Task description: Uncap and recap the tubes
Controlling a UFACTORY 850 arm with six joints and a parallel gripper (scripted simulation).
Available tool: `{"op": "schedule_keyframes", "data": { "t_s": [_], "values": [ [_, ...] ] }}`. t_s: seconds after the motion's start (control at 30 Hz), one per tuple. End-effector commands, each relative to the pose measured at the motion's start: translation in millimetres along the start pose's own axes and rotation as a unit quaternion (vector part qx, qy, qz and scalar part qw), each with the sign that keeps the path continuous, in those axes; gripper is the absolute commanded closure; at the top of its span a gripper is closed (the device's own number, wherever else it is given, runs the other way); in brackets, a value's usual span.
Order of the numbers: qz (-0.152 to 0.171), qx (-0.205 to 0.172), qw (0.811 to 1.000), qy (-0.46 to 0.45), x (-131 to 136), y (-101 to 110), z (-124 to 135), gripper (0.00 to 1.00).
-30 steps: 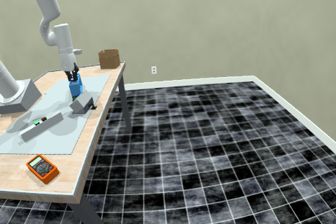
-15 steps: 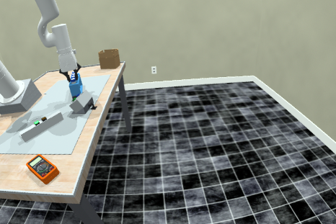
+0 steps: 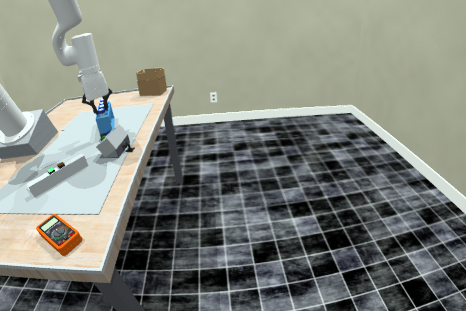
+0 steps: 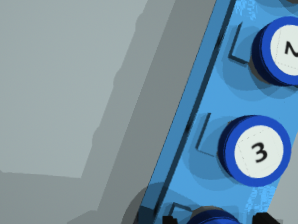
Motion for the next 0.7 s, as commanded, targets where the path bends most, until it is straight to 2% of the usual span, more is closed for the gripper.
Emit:
{"op": "schedule_keyframes", "data": {
  "t_s": [0.0,0.03,0.07,0.53,0.67],
  "values": [
    [-0.015,0.015,1.000,0.020,1.8,0.6,1.5,0.54],
    [-0.015,0.015,1.000,0.020,1.8,0.6,1.5,0.54],
    [-0.015,0.015,1.000,0.020,1.8,0.7,1.5,1.00],
    [-0.015,0.015,1.000,0.020,1.8,0.7,1.5,1.00],
    [-0.017,0.013,0.997,-0.080,1.9,0.6,1.5,1.00]
  ]
}}
Point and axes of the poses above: the point where the finger pads meet when closed, its own y axis back along the fingers, its own x axis across the jaws, z = x × y, the point moved 3 cm from there along y, back along the fingers, and after that the axes turned 11 degrees about y, right-handed, at the moved point
